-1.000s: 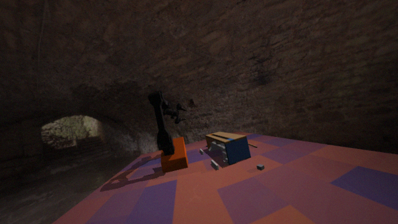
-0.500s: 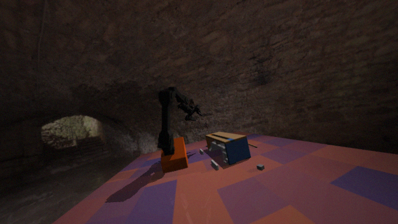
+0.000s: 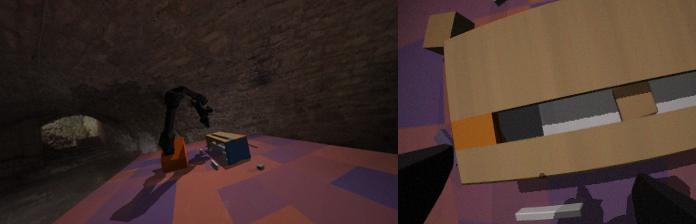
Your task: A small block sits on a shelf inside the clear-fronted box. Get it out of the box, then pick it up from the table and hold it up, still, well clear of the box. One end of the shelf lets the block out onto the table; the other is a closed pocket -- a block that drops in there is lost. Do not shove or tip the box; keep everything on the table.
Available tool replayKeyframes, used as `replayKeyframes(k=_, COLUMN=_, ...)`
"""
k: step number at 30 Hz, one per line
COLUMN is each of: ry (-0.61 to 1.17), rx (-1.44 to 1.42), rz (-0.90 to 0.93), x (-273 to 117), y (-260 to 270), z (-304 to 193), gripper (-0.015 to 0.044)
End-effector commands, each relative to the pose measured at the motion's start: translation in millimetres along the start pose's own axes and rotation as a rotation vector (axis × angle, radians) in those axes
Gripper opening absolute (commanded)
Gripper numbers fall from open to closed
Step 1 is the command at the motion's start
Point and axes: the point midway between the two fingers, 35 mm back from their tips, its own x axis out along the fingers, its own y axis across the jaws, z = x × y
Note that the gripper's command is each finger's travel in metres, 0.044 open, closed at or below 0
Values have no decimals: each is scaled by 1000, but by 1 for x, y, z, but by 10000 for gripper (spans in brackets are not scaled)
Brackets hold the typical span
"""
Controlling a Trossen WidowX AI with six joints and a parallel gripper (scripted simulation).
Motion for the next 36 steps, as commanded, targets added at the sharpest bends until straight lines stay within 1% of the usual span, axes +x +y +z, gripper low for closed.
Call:
replayKeyframes(k=1, ry=204, rx=673, rz=-82, x=21, y=-62, z=18, gripper=400)
replayKeyframes(k=6, ry=313, rx=1109, rz=-182, x=31, y=-103, z=22, gripper=400)
replayKeyframes(k=8, ry=338, rx=1219, rz=-213, x=33, y=-113, z=23, gripper=400)
replayKeyframes(k=21, ry=340, rx=1229, rz=-215, x=35, y=-114, z=22, gripper=400)
replayKeyframes(k=36, ry=340, rx=1229, rz=-215, x=57, y=-118, z=17, gripper=400)
